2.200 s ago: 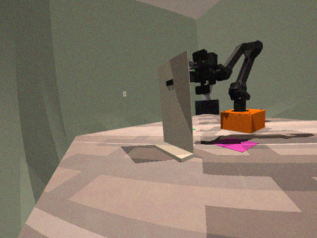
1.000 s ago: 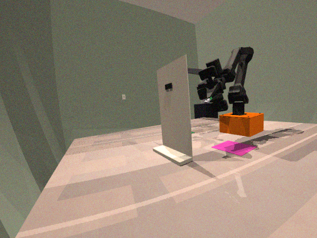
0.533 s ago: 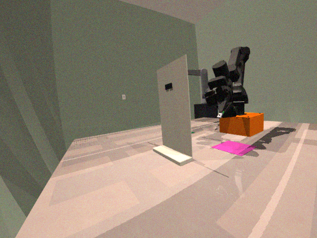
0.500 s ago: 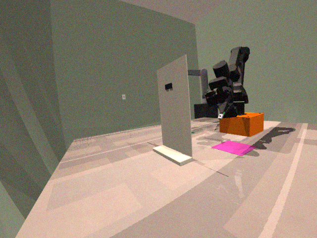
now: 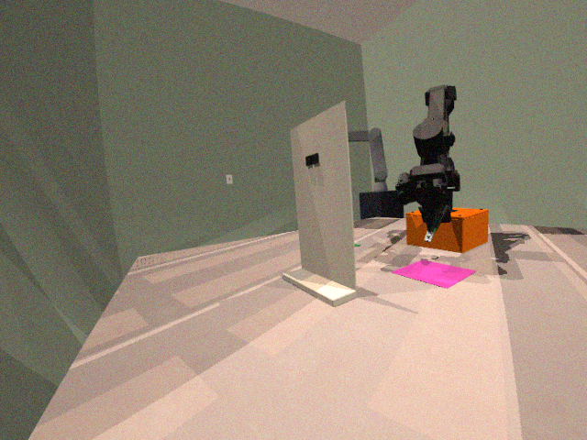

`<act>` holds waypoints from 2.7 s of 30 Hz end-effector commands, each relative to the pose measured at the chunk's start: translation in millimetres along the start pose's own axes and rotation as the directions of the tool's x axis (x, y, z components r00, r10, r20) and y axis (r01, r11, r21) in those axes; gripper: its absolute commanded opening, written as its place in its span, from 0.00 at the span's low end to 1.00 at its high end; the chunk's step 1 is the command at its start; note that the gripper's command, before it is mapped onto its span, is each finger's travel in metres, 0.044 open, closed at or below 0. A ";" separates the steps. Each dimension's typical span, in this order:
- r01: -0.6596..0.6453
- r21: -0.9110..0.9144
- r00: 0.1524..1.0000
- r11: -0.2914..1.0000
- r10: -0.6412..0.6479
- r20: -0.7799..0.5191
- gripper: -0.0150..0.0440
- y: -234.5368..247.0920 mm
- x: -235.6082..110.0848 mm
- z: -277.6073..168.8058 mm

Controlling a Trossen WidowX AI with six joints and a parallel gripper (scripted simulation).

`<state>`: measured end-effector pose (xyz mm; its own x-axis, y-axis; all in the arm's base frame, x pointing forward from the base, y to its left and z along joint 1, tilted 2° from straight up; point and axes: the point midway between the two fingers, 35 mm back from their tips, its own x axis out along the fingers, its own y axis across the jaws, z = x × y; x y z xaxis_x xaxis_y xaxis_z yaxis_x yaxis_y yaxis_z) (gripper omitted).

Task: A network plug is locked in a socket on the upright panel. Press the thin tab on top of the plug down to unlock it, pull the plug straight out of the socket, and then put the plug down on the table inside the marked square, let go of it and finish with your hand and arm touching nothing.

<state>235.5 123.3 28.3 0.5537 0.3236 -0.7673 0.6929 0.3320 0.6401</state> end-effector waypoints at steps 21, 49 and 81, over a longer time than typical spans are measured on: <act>0.041 -0.026 0.999 0.999 -0.041 0.010 0.25 -14.3 13.5 -2.9; 0.041 -0.026 0.999 0.999 -0.041 0.009 0.25 -26.7 31.5 -2.3; 0.041 -0.025 0.999 0.999 -0.041 0.007 0.25 -43.6 47.7 -1.7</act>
<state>231.8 126.4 -33.3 0.5297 0.3055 -0.7913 0.7022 0.3653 0.6111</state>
